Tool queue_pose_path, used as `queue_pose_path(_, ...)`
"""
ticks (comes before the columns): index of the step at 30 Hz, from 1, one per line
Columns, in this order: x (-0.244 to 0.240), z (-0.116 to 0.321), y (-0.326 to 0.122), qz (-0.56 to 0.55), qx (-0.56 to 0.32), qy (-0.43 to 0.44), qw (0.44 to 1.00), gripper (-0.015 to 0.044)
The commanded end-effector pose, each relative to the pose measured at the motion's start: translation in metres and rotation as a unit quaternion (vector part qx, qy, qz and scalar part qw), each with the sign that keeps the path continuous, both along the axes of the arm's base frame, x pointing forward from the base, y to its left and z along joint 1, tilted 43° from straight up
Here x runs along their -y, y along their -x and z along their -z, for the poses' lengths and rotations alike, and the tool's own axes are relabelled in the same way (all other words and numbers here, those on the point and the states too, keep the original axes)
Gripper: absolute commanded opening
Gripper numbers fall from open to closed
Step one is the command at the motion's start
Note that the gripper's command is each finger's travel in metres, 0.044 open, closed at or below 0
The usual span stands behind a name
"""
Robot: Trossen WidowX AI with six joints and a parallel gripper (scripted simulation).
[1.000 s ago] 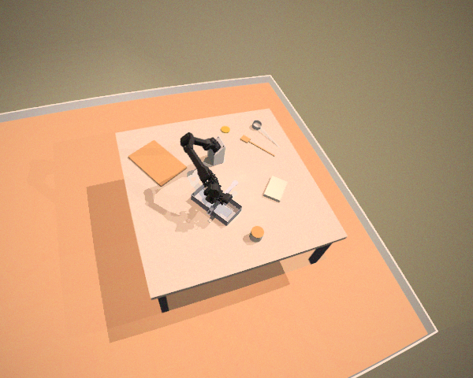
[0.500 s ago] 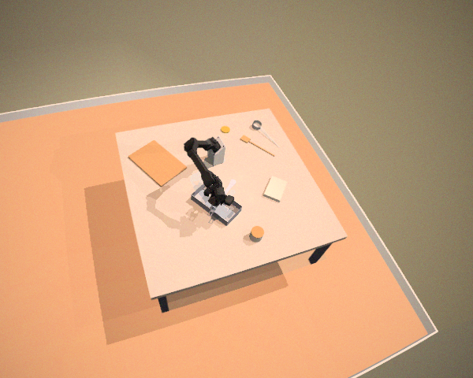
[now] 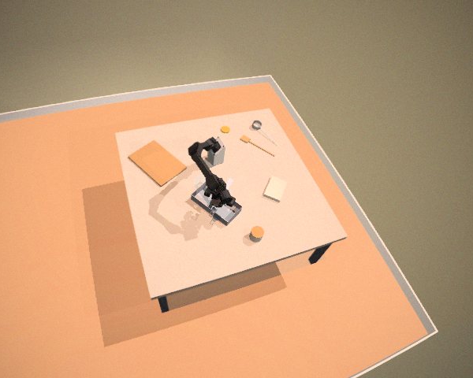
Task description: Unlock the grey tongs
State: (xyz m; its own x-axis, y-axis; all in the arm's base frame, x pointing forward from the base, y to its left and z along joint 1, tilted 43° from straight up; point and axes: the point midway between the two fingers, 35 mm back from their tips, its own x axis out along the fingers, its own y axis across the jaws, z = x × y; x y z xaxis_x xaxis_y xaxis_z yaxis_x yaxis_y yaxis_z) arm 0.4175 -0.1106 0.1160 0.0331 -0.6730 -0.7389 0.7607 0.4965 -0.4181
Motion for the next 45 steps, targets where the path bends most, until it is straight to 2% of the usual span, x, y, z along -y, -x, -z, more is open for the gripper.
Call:
queue_pose_path(1, -0.003, -0.005, -0.002, -0.002, 0.003, 0.005, 1.0, -0.015)
queue_pose_path(7, 0.005, -0.006, 0.003, 0.008, 0.003, 0.0, 1.0, -0.015)
queue_pose_path(18, 0.054, -0.049, 0.04, 0.087, 0.072, -0.018, 0.994, -0.015)
queue_pose_path(32, 0.11, -0.109, 0.111, 0.199, 0.175, -0.025, 0.964, -0.015)
queue_pose_path(45, 0.138, -0.155, 0.188, 0.292, 0.269, -0.014, 0.918, -0.015)
